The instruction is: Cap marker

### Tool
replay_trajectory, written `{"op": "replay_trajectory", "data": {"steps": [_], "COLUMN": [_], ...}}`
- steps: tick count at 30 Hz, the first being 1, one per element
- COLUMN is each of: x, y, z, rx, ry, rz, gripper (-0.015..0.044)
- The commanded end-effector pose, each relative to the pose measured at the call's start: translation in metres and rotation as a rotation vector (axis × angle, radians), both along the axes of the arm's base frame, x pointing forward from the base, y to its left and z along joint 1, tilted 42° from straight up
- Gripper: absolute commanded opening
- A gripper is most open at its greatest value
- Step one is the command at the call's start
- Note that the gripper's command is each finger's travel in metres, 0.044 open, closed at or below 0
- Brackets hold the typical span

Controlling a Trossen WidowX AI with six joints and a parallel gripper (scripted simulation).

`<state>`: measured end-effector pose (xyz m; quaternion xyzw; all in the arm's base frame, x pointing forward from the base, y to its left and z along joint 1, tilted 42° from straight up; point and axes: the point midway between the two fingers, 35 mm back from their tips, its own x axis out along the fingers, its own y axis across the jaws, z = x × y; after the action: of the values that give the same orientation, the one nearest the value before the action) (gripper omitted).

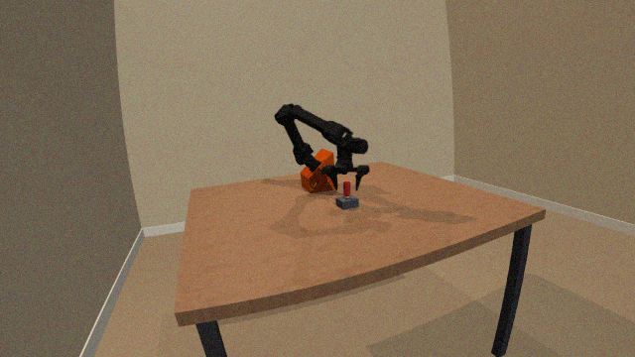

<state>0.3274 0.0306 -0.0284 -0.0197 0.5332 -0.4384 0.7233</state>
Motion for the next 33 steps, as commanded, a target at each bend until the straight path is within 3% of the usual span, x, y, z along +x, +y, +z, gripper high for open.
{"op": "replay_trajectory", "data": {"steps": [1,5,9,19,26,33], "x": [0.001,-0.003,-0.004,-0.004,-0.004,-0.004], "y": [0.008,0.048,0.050,0.046,0.045,0.045], "z": [0.008,0.054,0.056,0.046,0.046,0.046], "rx": [0.002,0.003,0.003,-0.035,-0.036,-0.036], "ry": [0.000,0.000,0.000,0.471,0.480,0.480], "rz": [0.000,0.000,0.000,0.544,0.555,0.555], "gripper": [0.0440,0.0440,0.0440,0.0177,0.0000,0.0000]}}
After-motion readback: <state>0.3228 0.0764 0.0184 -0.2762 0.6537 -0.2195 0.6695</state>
